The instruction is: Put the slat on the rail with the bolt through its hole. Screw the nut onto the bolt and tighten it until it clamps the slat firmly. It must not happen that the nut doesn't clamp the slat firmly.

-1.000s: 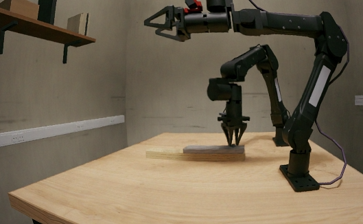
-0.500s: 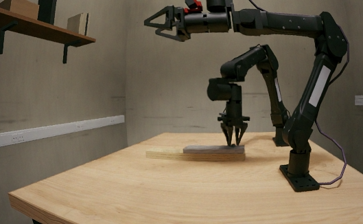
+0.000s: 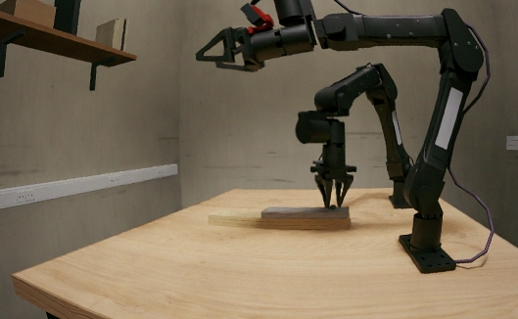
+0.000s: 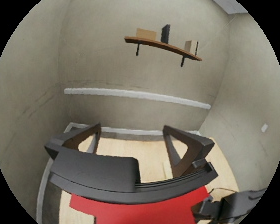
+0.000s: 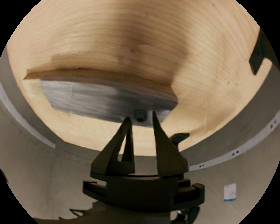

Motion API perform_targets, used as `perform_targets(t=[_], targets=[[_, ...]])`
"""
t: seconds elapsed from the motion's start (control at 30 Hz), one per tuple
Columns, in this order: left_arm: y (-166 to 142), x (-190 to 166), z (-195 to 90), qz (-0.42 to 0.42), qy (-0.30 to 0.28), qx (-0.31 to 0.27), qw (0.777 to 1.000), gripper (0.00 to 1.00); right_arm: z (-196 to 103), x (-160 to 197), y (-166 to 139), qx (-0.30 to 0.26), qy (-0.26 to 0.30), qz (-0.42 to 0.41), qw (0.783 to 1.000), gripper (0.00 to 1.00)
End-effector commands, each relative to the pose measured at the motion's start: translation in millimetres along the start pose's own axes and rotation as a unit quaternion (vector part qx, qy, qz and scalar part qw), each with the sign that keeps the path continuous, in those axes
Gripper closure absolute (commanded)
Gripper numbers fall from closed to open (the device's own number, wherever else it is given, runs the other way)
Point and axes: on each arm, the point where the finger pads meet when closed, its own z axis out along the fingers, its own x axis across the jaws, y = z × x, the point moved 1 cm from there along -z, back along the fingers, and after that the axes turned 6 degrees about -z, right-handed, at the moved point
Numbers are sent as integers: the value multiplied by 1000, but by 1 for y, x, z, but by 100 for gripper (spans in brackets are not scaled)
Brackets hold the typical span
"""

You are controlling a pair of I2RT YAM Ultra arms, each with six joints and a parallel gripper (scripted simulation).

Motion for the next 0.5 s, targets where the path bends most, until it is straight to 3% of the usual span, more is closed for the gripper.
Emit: perform_targets(t=[0.0,0.47], targets=[[-7,-10,8,-14,-8,39,999,0,-4,2,0,1,6,0,1000,66],[-50,-40,34,-36,-27,143,989,0,-4,2,0,1,6,0,1000,66]])
